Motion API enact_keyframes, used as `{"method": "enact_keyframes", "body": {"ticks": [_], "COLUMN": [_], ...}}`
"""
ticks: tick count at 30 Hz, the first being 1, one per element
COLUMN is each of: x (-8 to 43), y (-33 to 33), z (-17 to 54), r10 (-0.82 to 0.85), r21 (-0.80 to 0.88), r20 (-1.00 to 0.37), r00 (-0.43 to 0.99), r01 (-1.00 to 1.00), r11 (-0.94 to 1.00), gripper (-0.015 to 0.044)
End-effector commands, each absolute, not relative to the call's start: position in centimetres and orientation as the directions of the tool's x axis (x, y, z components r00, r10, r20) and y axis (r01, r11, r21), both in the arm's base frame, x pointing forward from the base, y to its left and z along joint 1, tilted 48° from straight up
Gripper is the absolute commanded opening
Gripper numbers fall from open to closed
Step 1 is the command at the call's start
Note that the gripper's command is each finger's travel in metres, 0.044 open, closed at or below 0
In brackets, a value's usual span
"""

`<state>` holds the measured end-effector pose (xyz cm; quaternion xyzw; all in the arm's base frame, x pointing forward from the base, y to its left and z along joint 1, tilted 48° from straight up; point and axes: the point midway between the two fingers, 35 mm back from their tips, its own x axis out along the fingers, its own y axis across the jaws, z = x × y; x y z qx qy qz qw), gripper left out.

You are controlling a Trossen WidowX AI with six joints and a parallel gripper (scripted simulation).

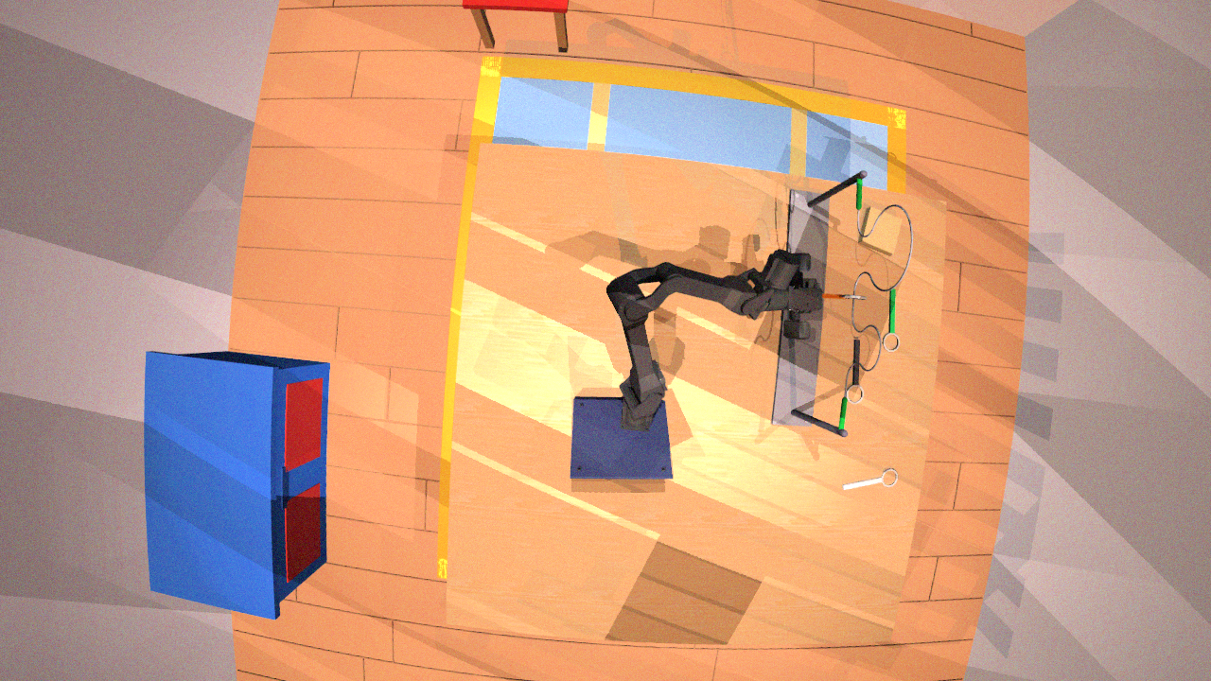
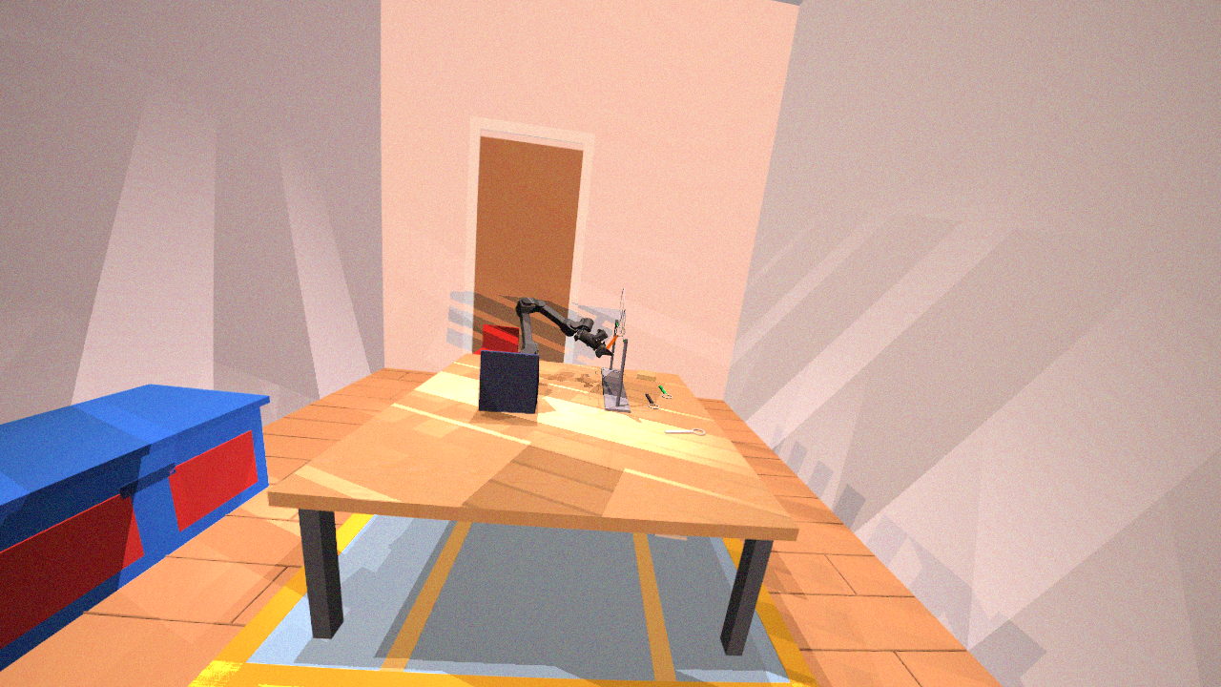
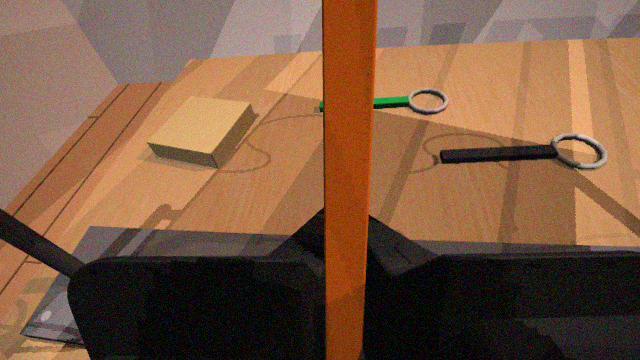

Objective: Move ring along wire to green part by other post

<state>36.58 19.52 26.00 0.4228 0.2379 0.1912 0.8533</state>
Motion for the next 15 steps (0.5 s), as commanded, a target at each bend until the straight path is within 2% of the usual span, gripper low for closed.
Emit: {"method": "enact_keyframes", "body": {"ticks": [1, 15], "x": [36.5, 36.6], "y": [19.0, 17.8], "z": [25.2, 23.7], "r10": [0.522, 0.511], "r21": [0.798, 0.77], "r20": [-0.261, -0.281], "r00": [0.812, 0.812], "r01": [-0.123, -0.127], "r11": [0.589, 0.626], "gripper": [-0.015, -0.015]}}
